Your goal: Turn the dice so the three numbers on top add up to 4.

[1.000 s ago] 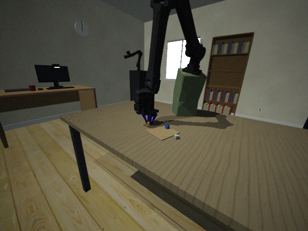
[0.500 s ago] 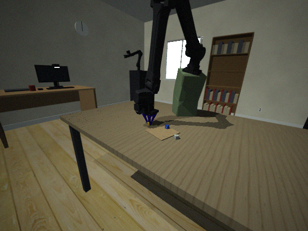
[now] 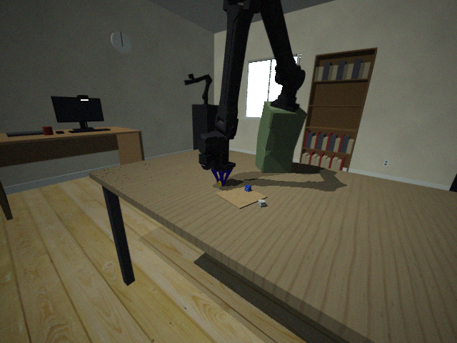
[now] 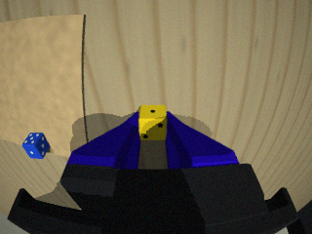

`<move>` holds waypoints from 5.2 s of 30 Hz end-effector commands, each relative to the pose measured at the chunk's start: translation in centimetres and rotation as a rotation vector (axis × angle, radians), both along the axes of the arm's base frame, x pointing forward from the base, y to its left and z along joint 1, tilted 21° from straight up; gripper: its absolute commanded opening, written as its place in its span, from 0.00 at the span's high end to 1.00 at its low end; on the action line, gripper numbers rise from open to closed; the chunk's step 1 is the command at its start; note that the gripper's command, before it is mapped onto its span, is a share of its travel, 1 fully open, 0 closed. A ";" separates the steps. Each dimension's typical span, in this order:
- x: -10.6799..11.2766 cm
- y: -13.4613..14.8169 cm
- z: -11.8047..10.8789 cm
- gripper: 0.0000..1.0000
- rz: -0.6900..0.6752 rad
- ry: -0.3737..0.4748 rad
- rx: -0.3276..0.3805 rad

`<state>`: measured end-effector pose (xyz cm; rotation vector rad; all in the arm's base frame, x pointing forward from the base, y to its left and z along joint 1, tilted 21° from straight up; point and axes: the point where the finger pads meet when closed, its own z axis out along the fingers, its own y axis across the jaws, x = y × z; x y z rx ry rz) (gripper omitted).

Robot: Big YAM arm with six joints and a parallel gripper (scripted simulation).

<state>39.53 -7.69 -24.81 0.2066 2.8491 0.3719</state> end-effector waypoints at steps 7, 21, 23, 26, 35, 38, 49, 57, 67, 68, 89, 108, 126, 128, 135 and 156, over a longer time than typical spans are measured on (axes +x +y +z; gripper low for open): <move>0.9 0.1 0.3 0.85 -0.004 -0.021 -0.008; -0.7 -1.6 4.3 0.85 -0.009 -0.018 -0.006; -1.1 -1.9 5.7 0.85 -0.009 -0.019 -0.007; -1.7 -2.4 7.8 0.85 -0.009 -0.019 -0.007; -3.2 -1.9 9.0 0.85 0.012 0.014 0.006; -3.2 -1.9 9.0 0.85 0.012 0.014 0.006; -0.3 -0.7 11.0 0.85 -0.041 -0.014 -0.004; 2.8 7.3 13.1 0.85 -0.207 0.035 0.041; 3.2 16.7 15.3 0.85 -0.385 0.084 0.100; 3.9 18.5 16.1 0.85 -0.415 0.078 0.117; 2.7 24.7 17.6 0.85 -0.592 -0.083 0.106; 3.0 24.2 17.7 0.85 -0.874 -0.863 -0.222; 3.0 24.5 13.8 0.85 -0.833 -0.846 -0.268; 3.2 24.6 13.1 0.85 -0.834 -0.846 -0.270; 4.1 25.1 10.6 0.85 -0.836 -0.845 -0.271; 4.7 25.6 9.8 0.85 -0.841 -0.850 -0.258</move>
